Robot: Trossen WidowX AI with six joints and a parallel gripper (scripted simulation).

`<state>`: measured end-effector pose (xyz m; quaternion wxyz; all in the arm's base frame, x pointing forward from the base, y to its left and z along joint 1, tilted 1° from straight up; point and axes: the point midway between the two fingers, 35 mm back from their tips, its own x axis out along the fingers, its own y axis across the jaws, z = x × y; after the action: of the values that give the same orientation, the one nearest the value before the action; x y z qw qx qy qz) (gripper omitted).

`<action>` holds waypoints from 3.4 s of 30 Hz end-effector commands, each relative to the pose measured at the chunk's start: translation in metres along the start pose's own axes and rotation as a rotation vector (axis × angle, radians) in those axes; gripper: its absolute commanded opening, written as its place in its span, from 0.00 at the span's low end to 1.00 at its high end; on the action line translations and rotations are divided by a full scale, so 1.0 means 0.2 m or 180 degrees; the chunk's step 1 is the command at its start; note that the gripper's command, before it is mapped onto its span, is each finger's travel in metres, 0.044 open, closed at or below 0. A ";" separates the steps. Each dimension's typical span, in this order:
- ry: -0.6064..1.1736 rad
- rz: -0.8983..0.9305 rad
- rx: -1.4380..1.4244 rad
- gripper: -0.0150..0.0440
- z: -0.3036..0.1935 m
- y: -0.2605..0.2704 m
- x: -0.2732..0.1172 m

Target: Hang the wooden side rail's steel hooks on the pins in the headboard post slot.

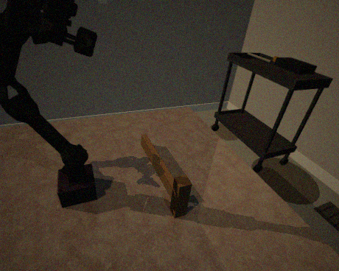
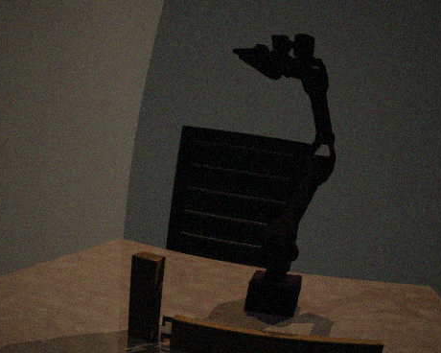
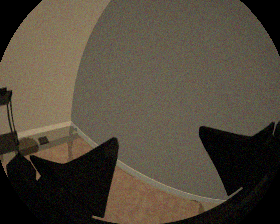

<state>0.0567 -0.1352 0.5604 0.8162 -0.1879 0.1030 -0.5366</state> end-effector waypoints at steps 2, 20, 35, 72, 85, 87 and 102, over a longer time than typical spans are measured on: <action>0.0022 0.0055 -0.0188 1.00 -0.01 0.04 0.03; -0.0441 0.1853 -0.4959 1.00 -0.59 1.16 0.63; -0.2555 0.3178 -0.7799 1.00 -1.40 1.79 0.54; -0.2367 0.3750 -0.7496 1.00 -1.71 1.93 0.40; 0.0183 0.3309 -0.4877 1.00 -1.74 1.96 0.38; 0.0476 0.3147 -0.4442 1.00 -1.74 1.96 0.37; 0.1765 0.1723 -0.1298 1.00 -1.74 1.98 0.34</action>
<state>0.2906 -0.1304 0.0936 0.7382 -0.4158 0.5248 -0.0818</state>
